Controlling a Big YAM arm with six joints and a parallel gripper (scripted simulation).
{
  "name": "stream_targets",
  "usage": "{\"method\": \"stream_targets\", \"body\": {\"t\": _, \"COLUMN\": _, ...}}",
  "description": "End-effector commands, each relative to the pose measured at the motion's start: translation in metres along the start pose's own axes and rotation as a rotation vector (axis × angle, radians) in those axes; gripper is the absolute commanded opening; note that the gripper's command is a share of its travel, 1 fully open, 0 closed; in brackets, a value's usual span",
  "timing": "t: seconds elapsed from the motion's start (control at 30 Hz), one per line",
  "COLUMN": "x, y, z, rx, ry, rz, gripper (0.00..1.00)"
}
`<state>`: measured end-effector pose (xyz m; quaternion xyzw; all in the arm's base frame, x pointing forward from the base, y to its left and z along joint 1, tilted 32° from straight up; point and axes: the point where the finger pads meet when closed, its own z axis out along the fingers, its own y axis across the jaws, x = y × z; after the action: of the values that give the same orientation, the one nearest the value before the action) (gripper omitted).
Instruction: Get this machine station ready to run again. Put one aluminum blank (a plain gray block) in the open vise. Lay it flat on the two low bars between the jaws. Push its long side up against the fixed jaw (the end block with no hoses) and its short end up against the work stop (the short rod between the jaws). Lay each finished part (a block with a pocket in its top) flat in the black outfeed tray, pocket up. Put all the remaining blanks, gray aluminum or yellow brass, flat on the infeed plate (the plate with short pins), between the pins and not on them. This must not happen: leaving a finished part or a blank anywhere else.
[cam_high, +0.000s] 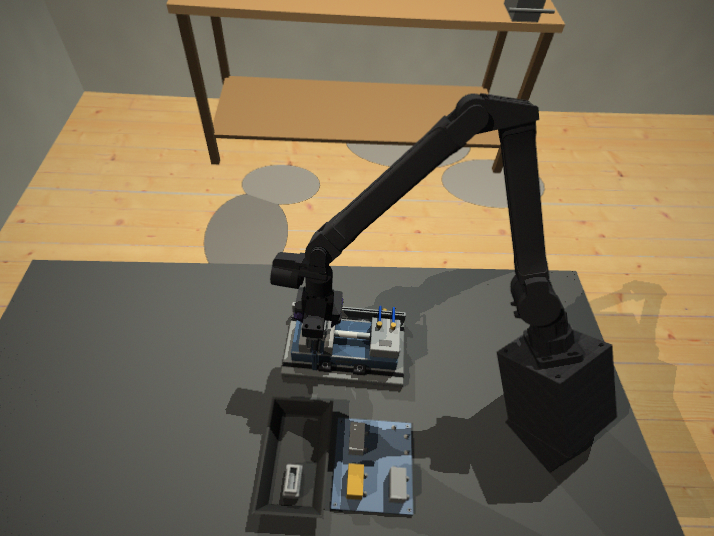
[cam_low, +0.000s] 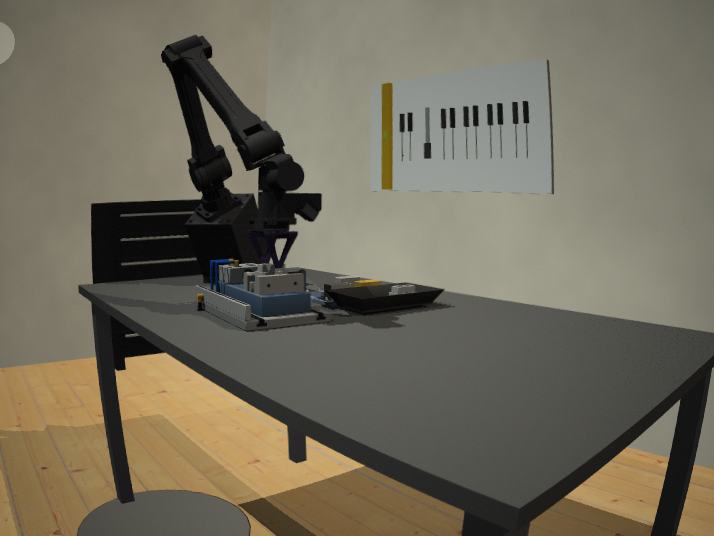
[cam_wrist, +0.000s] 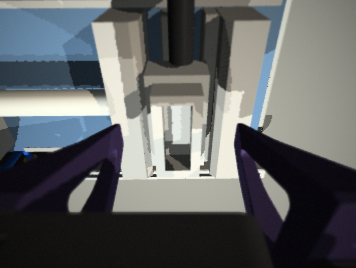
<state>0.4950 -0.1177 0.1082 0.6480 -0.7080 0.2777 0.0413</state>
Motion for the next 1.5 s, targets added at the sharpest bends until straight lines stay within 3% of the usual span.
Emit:
{"method": "stream_targets", "body": {"t": 0.0, "x": 0.0003, "y": 0.0074, "z": 0.0157, "rx": -0.024, "ry": 0.000, "rz": -0.007, "gripper": 0.64}}
{"method": "stream_targets", "body": {"t": 1.17, "x": 0.0002, "y": 0.0074, "z": 0.0156, "rx": -0.024, "ry": 0.000, "rz": -0.007, "gripper": 0.64}}
{"method": "stream_targets", "body": {"t": 1.2, "x": 0.0002, "y": 0.0074, "z": 0.0156, "rx": -0.024, "ry": 0.000, "rz": -0.007, "gripper": 0.00}}
{"method": "stream_targets", "body": {"t": 1.47, "x": 0.0001, "y": 0.0074, "z": 0.0156, "rx": -0.024, "ry": 0.000, "rz": -0.006, "gripper": 0.00}}
